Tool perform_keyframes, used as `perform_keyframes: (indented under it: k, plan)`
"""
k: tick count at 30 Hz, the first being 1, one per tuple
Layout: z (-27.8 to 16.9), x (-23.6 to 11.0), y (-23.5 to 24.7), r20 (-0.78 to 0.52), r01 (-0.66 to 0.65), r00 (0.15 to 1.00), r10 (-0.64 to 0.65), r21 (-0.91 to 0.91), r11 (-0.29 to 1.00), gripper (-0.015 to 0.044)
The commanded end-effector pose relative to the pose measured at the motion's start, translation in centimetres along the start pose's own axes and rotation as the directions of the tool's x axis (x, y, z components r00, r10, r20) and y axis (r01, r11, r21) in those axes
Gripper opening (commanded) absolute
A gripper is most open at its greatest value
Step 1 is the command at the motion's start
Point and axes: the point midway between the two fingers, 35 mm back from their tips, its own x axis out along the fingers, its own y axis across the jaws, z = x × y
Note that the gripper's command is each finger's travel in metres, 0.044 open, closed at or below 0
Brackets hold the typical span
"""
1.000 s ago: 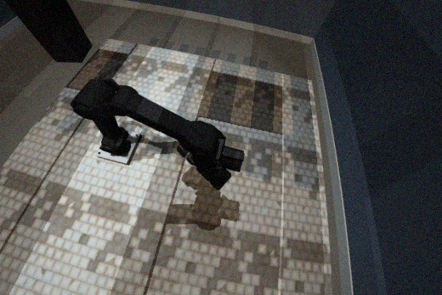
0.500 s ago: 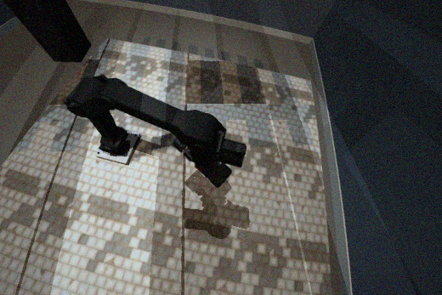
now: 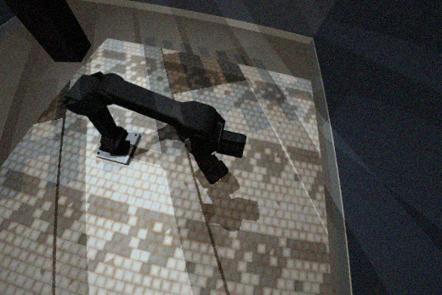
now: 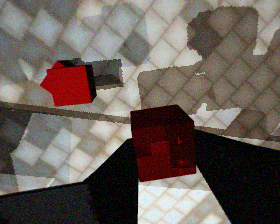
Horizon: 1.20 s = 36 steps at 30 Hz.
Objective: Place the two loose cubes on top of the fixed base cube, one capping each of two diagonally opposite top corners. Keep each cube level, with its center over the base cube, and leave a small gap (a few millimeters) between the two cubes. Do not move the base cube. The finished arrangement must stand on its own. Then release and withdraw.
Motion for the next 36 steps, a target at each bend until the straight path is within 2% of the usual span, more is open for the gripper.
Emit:
perform_keyframes:
  k: [1, 17, 36]
  plan:
    - [0.3, 0.1, 0.8, -0.002, -0.002, 1.000, 0.003, 0.117, 0.993, 0.0105]
    - [1.7, 0.4, 3.6, -0.001, -0.004, 1.000, 0.005, 0.543, 0.839, 0.0105]
    - [3.0, 0.8, 7.1, 0.001, -0.004, 1.000, 0.009, 0.899, 0.438, 0.0105]
